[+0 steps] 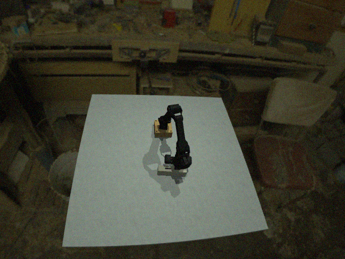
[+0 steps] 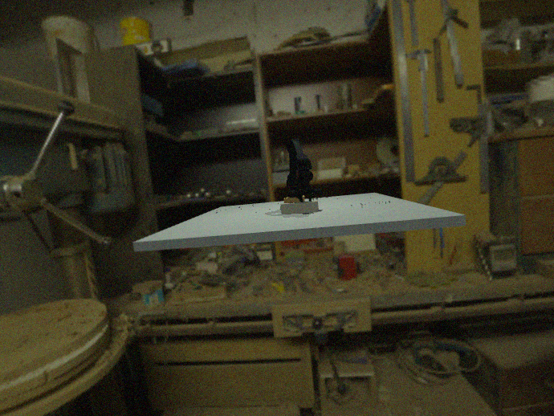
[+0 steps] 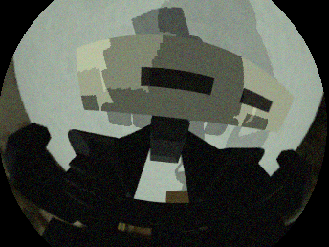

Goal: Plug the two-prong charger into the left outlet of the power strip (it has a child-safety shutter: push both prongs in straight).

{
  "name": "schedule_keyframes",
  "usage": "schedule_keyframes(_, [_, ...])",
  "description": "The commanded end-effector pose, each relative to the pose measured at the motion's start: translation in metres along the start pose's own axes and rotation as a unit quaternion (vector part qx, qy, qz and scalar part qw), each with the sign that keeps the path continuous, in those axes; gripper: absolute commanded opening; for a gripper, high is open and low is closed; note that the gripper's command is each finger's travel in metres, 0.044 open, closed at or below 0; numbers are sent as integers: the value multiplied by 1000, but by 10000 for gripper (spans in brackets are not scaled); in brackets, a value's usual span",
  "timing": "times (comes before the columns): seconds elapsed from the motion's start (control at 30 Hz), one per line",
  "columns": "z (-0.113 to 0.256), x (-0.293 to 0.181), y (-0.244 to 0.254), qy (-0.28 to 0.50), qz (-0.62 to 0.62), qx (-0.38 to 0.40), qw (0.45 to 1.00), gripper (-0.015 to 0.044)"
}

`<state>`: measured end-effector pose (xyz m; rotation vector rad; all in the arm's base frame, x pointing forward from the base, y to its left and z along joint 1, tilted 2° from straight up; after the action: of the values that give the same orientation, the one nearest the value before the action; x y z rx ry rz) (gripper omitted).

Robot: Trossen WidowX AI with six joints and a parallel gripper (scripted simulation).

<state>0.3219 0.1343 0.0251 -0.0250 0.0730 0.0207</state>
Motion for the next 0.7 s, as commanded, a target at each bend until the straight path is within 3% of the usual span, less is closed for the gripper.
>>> schedule_keyframes(0.0, [2,8,0,-11,1,2,1000,0])
schedule_keyframes(0.67, [2,16,1,-11,1,2,1000,0])
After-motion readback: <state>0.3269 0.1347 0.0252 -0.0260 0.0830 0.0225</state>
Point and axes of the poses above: the point midway between the two fingers, 35 mm back from their tips, its own z axis back along the fingers, its own y axis across the jaws, x = y × z, the point moved 3 cm from there along z, back along the fingers, and after that the axes turned 3 degrees about -z, right-handed, at the moved point
